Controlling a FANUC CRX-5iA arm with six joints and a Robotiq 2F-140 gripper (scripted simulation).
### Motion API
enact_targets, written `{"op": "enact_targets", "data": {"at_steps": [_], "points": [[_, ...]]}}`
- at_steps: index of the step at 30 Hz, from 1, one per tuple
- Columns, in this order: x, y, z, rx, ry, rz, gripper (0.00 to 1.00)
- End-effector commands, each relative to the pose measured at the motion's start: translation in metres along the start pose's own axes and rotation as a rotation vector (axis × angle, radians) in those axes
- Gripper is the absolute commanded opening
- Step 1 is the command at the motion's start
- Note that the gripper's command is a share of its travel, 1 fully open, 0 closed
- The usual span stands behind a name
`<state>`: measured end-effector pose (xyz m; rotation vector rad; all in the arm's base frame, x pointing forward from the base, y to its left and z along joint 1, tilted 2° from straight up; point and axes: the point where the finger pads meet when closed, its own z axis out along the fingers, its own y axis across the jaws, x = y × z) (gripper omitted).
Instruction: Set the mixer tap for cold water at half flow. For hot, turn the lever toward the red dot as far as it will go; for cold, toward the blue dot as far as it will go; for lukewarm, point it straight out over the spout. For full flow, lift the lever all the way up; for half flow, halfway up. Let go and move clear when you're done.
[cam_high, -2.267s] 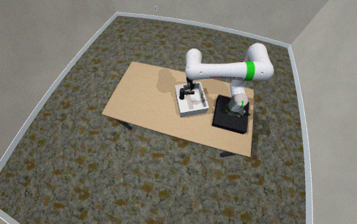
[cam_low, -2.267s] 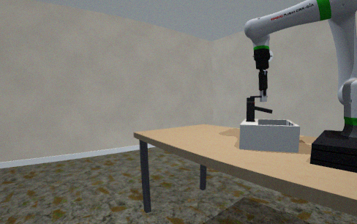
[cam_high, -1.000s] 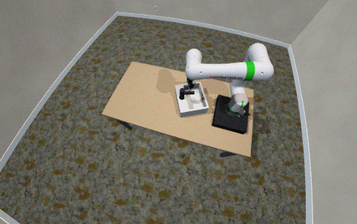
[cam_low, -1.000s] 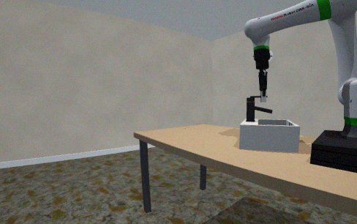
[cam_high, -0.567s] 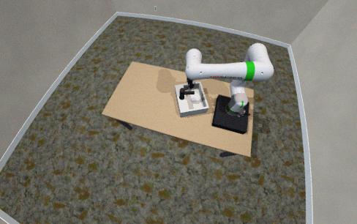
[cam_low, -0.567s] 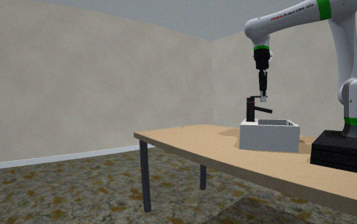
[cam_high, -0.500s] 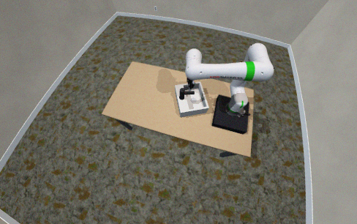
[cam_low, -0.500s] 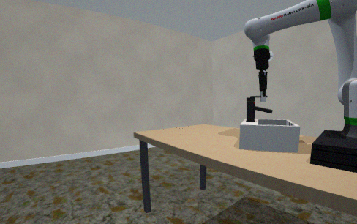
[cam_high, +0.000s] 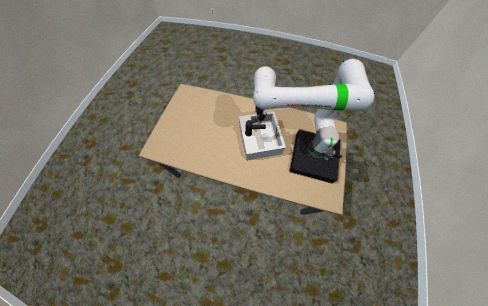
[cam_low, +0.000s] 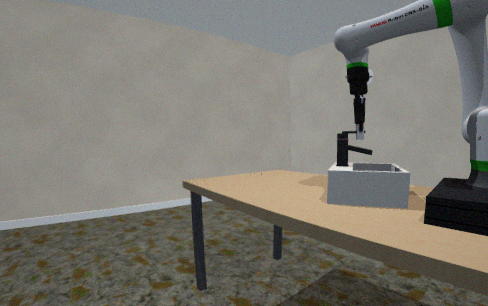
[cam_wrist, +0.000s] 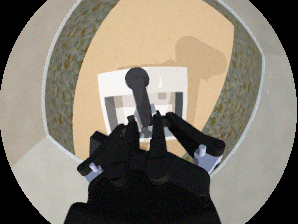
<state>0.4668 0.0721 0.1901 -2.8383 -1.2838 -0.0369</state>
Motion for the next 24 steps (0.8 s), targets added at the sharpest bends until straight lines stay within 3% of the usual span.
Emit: {"op": "enact_targets", "data": {"at_steps": [1,24], "points": [[0.0001,0.0001,-0.0002,0.000,0.000,0.000,0.00],[0.0002,0.0028,-0.0002,0.000,0.000,-0.036,0.00]]}}
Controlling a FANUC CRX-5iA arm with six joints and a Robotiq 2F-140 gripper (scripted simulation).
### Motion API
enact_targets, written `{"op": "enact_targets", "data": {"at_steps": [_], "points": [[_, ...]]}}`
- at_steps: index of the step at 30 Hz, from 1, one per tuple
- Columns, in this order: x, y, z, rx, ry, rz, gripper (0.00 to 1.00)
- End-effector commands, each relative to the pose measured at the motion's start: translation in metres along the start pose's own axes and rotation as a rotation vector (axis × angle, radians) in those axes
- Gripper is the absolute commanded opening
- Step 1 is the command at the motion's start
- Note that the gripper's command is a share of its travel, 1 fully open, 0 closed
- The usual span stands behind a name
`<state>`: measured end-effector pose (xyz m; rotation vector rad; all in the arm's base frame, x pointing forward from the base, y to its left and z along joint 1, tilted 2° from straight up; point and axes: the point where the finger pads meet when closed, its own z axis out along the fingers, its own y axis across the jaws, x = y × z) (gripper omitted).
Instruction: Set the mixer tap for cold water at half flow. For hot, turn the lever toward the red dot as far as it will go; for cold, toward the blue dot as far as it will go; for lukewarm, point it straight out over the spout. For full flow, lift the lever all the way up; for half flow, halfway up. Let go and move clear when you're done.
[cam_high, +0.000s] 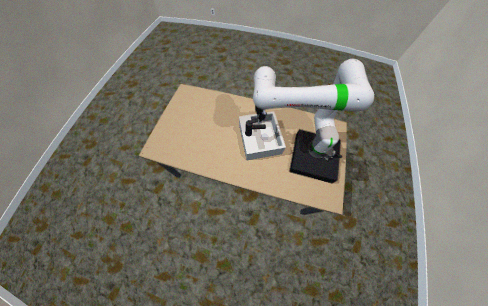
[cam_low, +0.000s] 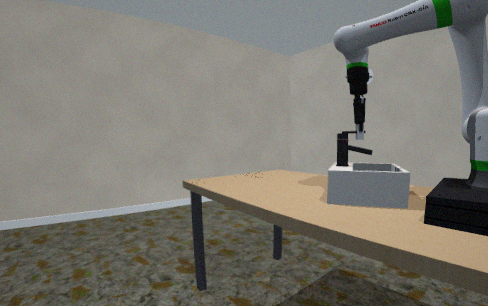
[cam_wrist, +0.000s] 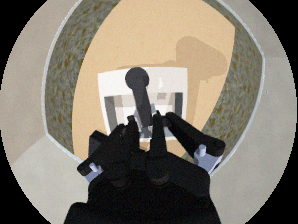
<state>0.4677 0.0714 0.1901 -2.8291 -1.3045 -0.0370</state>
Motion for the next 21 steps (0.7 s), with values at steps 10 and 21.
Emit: {"op": "enact_targets", "data": {"at_steps": [10,21], "points": [[0.002,0.018,0.000,0.000,0.000,-0.246,0.00],[0.010,0.037,0.000,0.000,0.000,-0.528,0.00]]}}
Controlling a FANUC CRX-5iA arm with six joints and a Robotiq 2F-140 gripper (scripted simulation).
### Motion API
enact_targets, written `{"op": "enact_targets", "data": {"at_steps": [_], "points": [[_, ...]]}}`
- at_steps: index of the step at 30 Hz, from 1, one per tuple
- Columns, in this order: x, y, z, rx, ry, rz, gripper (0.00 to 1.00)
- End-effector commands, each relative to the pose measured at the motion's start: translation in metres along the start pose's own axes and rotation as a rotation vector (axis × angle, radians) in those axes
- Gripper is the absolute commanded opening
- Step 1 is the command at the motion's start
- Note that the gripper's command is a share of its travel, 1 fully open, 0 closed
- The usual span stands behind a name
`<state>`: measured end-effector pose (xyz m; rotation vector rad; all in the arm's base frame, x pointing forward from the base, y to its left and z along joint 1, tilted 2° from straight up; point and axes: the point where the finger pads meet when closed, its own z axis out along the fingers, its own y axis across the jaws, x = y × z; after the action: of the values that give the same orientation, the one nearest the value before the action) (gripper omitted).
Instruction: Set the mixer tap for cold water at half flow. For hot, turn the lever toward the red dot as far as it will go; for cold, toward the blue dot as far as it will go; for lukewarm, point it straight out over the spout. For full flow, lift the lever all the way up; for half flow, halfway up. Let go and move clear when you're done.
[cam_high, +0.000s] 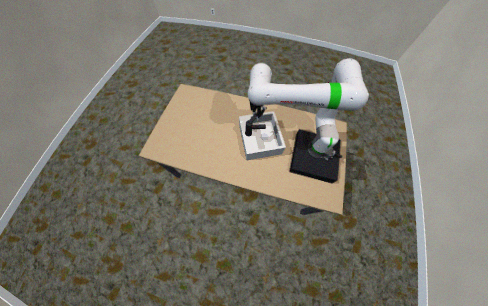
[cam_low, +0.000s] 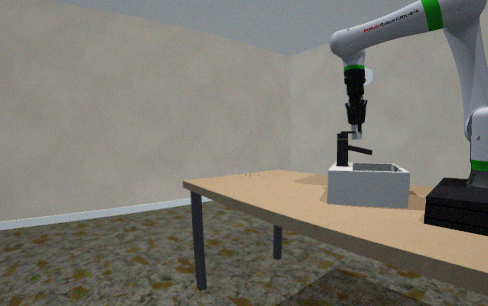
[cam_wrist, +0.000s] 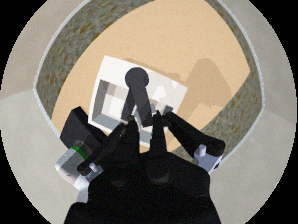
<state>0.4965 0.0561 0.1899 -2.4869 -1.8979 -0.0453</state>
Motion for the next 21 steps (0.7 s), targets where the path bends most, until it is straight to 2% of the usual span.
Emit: {"op": "enact_targets", "data": {"at_steps": [1,21], "points": [[0.0006,0.0076,-0.0002,0.005,0.005,-0.104,0.00],[0.0009,0.0105,-0.0001,0.005,0.005,-0.143,0.00]]}}
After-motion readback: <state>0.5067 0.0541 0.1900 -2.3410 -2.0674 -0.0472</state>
